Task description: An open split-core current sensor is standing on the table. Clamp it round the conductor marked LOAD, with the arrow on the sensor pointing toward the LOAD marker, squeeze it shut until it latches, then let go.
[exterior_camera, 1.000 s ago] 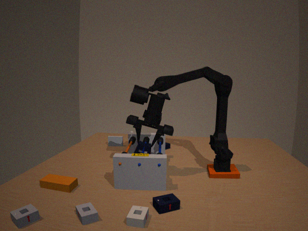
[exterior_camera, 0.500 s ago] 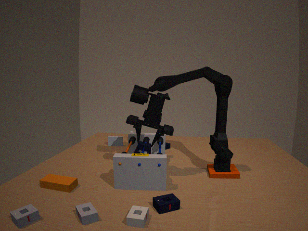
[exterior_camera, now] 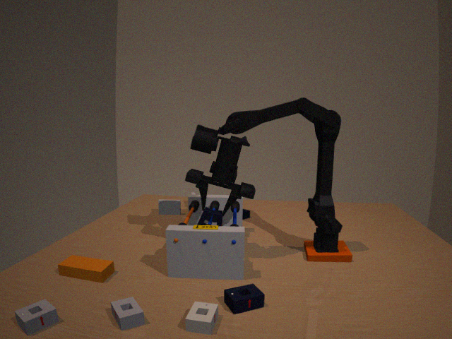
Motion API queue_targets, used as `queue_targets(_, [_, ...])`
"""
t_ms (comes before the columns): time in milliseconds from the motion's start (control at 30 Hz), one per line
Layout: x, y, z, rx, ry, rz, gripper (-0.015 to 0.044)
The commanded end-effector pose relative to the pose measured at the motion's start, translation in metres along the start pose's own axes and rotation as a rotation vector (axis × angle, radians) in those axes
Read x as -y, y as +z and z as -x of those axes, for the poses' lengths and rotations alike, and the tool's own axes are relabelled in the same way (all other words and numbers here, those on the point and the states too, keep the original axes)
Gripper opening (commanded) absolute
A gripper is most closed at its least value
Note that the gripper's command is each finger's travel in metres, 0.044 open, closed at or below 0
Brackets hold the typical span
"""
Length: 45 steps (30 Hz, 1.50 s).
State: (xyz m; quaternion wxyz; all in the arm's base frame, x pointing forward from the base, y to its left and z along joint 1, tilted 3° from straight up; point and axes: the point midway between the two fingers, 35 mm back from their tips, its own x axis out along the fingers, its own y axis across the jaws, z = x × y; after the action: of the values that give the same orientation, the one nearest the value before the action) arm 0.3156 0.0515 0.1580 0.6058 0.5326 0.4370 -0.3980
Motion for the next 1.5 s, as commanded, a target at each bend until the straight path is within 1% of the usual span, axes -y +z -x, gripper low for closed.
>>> queue_targets(0, [-0.004,0.000,0.000,-0.001,-0.020,0.000,0.0000])
queue_targets(533, [-0.015,-0.001,-0.006,-0.005,-0.241,0.007,0.0000])
queue_targets(567, [-0.011,0.000,-0.005,0.002,-0.204,0.004,0.0026])
queue_targets(1100, [-0.011,0.000,-0.005,0.002,-0.204,0.004,0.0440])
queue_targets(1367, [-0.011,0.000,-0.007,0.002,-0.203,0.004,0.0440])
queue_targets(1467, [-0.007,0.000,-0.030,-0.003,-0.193,0.006,0.0440])
